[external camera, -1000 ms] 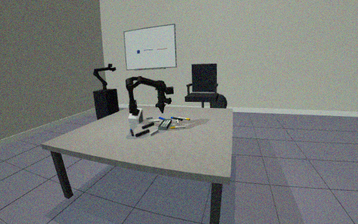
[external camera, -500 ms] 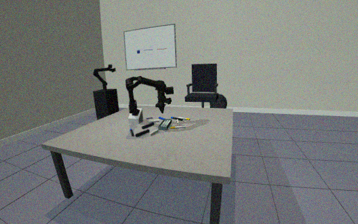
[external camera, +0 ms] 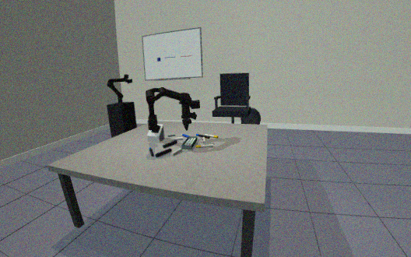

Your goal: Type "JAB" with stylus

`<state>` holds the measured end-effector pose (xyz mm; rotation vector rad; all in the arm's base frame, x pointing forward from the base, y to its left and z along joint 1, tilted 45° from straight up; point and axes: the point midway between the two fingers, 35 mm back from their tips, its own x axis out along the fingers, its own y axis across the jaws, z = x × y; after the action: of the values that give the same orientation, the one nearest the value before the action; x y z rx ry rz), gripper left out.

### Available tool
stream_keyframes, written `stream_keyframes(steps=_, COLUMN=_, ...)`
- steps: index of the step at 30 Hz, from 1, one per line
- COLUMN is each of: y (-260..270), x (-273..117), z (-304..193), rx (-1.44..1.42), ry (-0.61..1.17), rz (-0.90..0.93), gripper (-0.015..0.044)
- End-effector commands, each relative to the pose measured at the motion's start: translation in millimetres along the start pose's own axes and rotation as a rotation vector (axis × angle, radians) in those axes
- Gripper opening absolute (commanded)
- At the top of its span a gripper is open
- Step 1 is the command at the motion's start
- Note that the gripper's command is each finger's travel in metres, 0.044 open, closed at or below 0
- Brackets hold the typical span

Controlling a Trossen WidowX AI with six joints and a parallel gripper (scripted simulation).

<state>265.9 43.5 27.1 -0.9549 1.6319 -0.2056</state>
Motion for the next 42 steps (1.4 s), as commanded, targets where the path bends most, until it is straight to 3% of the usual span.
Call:
stream_keyframes(steps=1, y=30.0, x=10.8, z=2.6, rx=-0.492, ry=0.027, rz=0.111, gripper=0.0150)
stream_keyframes(steps=9, y=79.2, x=25.3, z=1.6, rx=-1.320, ry=-0.043, rz=0.320, gripper=0.0150)
stream_keyframes(steps=23, y=123.5, x=35.6, z=-2.9, rx=-2.022, ry=-0.248, rz=0.502, gripper=0.0150)
stream_keyframes(steps=42, y=123.0, x=35.9, z=-1.5, rx=-2.072, ry=-0.267, rz=0.509, gripper=0.0150)
